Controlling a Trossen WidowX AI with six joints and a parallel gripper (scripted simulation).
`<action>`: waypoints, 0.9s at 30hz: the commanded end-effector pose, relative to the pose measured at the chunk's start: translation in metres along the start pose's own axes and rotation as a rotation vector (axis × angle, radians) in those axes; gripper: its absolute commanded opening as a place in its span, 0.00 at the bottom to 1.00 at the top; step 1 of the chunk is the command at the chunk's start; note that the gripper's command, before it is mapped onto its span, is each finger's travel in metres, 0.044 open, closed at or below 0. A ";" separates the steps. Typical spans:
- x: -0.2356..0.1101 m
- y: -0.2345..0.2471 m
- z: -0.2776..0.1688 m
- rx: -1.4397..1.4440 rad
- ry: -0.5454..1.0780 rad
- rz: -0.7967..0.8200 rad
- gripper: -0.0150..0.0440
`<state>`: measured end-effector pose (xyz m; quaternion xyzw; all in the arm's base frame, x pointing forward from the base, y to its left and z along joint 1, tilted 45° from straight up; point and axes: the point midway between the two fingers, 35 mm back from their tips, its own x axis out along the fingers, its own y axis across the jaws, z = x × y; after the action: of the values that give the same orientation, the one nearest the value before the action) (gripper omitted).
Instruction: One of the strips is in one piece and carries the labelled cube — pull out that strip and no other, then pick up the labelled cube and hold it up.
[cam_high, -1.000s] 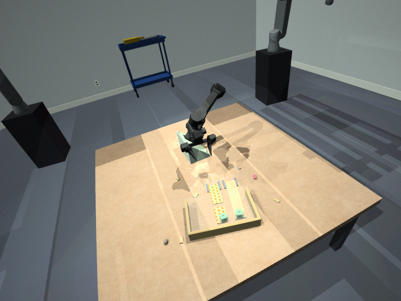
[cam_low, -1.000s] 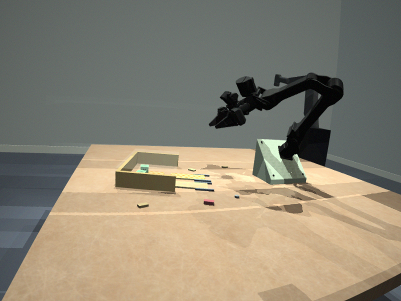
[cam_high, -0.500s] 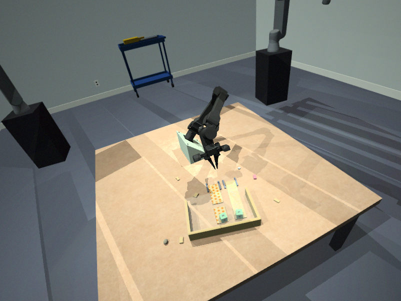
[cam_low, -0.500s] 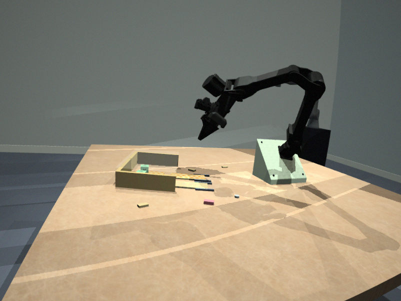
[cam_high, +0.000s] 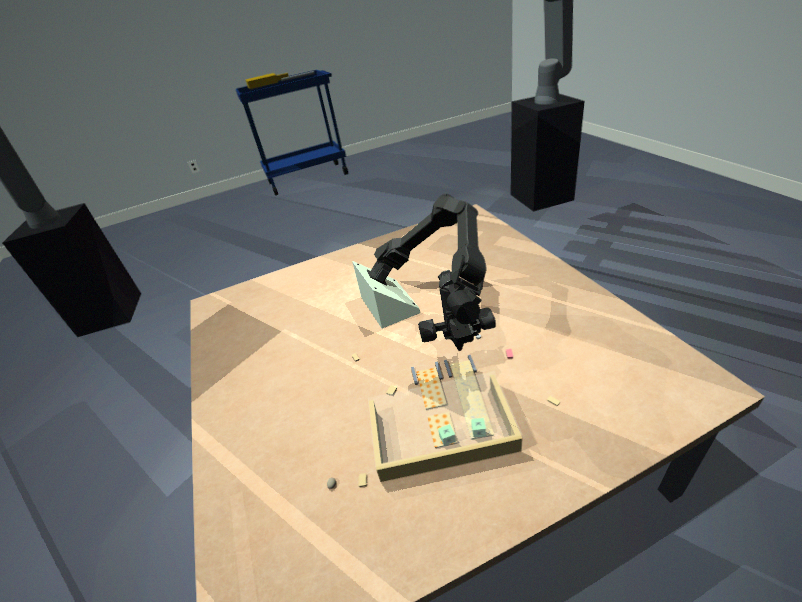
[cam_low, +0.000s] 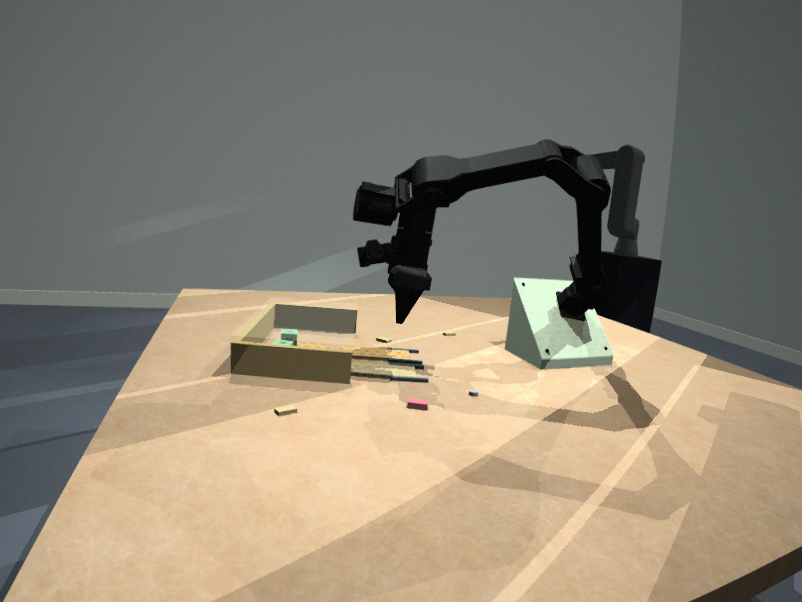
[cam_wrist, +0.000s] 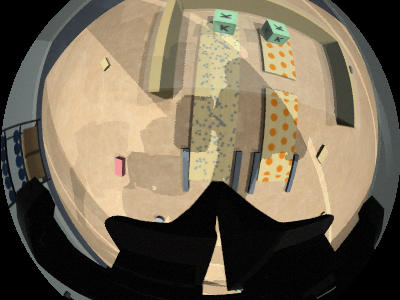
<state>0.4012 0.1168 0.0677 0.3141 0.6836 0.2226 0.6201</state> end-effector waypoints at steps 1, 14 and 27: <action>0.011 0.007 -0.004 0.005 0.075 -0.028 0.25; 0.027 0.006 -0.005 0.005 0.075 -0.029 0.25; 0.048 0.005 -0.007 0.005 0.075 -0.028 0.25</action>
<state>0.3954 0.1505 0.0426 0.2966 0.7093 0.2256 0.5984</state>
